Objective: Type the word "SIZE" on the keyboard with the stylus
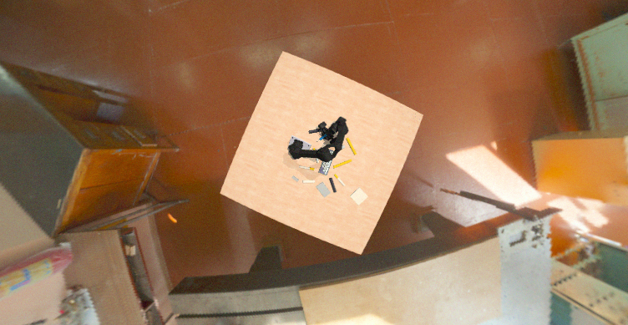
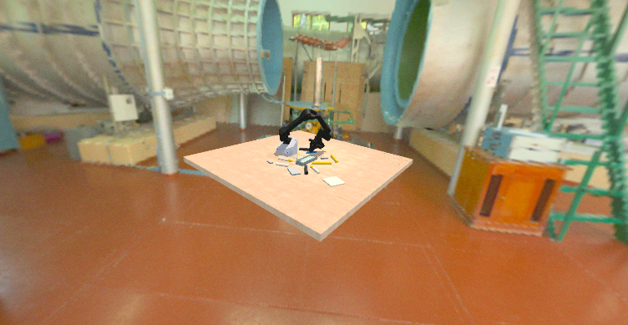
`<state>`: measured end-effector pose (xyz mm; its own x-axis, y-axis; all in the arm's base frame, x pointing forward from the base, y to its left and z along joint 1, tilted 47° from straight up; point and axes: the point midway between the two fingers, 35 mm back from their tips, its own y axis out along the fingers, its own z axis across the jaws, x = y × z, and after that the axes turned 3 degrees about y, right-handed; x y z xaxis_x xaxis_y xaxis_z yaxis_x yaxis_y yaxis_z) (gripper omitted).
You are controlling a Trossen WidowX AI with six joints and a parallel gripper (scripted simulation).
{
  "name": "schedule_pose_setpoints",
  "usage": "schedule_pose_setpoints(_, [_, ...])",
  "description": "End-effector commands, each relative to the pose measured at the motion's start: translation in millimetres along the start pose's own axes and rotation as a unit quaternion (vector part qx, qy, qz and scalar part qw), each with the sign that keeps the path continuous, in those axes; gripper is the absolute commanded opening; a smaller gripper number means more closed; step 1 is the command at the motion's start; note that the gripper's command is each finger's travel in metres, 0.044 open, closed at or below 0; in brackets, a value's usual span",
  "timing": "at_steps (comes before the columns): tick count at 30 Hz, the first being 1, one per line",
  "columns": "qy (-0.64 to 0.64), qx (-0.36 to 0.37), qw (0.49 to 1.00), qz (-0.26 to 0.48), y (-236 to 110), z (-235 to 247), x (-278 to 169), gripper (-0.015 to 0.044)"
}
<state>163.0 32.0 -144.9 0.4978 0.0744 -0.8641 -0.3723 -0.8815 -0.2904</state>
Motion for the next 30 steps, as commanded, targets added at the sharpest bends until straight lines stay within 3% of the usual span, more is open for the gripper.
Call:
schedule_pose_setpoints(1, [0.000, 0.001, 1.000, 0.000, 0, 0, 0, 0.0012])
schedule_pose_setpoints(11, [0.000, 0.001, 1.000, 0.000, -4, 0, -2, 0.0000])
schedule_pose_setpoints(18, [-0.001, 0.001, 1.000, -0.001, -43, -1, -24, 0.0000])
schedule_pose_setpoints(30, [-0.006, 0.040, 0.998, -0.037, -46, -10, -25, 0.0000])
